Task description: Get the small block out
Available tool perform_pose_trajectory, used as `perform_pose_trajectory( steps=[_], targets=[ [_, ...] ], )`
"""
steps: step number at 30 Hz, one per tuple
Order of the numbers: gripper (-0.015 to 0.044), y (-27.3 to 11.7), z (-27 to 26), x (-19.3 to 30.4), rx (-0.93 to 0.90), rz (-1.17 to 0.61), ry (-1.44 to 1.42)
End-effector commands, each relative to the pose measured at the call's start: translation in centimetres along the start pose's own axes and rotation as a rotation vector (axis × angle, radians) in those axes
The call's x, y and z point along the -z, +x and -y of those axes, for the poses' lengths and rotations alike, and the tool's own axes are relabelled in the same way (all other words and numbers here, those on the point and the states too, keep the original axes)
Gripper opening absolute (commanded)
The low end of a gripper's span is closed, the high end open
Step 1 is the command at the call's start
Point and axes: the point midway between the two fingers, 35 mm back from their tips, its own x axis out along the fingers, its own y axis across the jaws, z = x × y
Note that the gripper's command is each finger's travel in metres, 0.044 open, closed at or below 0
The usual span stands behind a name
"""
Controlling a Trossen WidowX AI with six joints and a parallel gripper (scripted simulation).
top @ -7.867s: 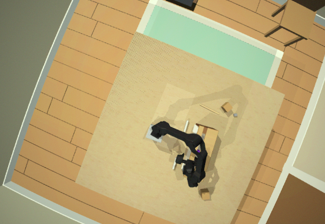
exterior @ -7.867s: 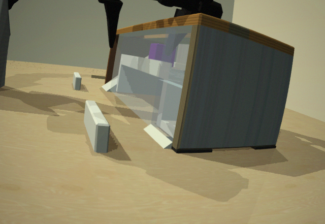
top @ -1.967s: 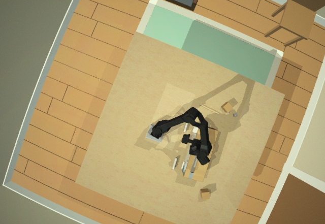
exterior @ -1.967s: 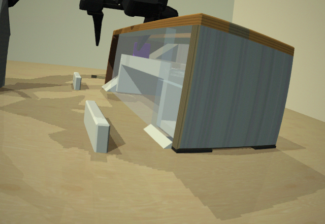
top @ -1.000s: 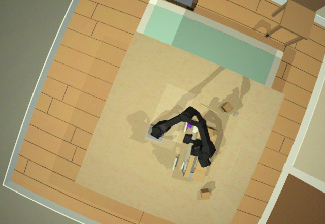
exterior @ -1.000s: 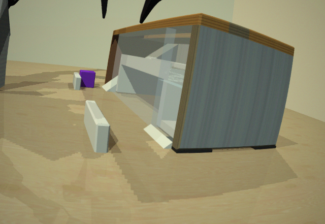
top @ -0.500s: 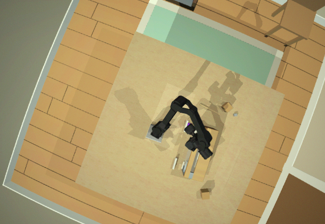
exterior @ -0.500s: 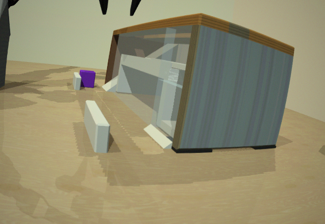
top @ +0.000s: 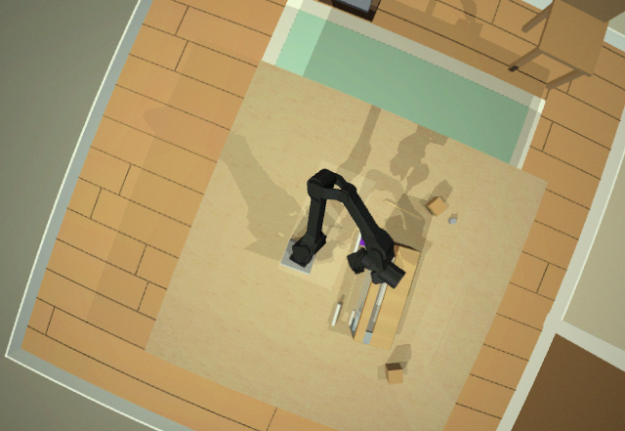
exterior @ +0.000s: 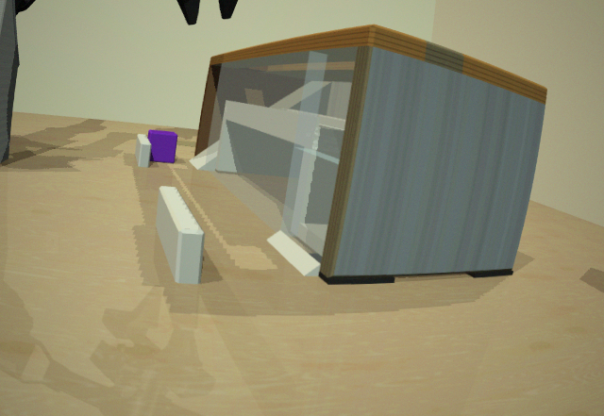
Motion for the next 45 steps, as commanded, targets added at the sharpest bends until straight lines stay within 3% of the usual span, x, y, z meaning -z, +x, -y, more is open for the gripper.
perform_pose_trajectory(
  steps=[1, 19, 35, 45],
  targets=[
    [0.0285, 0.1, 1.8, -1.4, -0.106, -0.104, 0.52],
    [0.0285, 0.1, 1.8, -1.4, -0.107, -0.103, 0.502],
    [0.0285, 3.1, 1.5, -2.4, -0.138, 0.047, -1.153],
    [0.0285, 4.2, 1.5, -2.7, -0.119, 0.099, -1.735]
  ],
)
